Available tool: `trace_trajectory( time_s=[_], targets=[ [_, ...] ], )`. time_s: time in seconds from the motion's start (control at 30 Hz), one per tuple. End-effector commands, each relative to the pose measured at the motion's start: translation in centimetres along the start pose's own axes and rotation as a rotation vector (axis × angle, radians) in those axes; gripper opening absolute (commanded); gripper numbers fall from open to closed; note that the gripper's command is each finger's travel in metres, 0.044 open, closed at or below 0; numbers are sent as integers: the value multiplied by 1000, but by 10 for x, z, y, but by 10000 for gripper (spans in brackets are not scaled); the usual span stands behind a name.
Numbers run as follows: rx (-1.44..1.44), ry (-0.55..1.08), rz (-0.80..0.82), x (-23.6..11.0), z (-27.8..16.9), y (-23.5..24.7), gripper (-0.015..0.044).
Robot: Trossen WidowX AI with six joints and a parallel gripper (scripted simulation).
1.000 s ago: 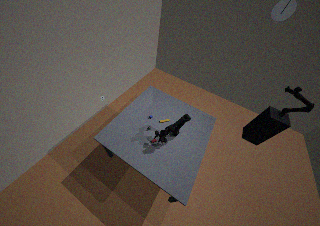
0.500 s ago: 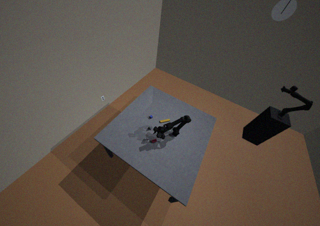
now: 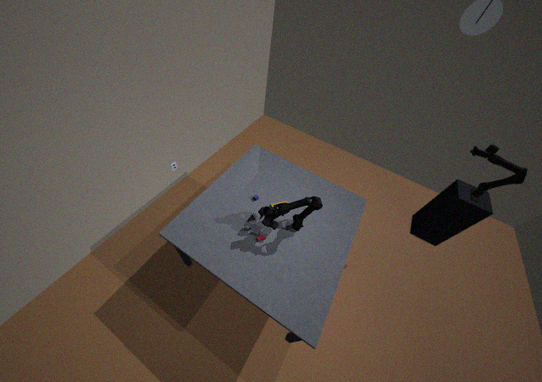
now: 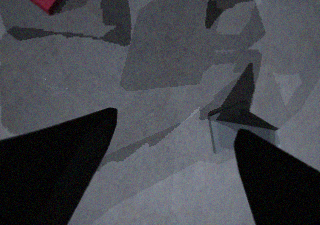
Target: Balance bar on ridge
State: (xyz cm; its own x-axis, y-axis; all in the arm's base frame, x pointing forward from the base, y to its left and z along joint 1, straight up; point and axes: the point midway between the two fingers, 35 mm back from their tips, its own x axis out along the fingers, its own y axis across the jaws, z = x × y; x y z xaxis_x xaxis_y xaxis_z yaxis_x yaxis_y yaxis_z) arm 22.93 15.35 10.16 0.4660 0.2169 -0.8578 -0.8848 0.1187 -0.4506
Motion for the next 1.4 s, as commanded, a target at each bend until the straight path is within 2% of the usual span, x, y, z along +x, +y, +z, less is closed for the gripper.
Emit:
trace_trajectory(
  time_s=[0.0,0.67,1.37],
  targets=[
    [23,30,13,0,-10,-8,315],
    [194,206,100,-5,-79,-41,315],
    [406,334,213,-24,-153,-56,315]
  ],
)
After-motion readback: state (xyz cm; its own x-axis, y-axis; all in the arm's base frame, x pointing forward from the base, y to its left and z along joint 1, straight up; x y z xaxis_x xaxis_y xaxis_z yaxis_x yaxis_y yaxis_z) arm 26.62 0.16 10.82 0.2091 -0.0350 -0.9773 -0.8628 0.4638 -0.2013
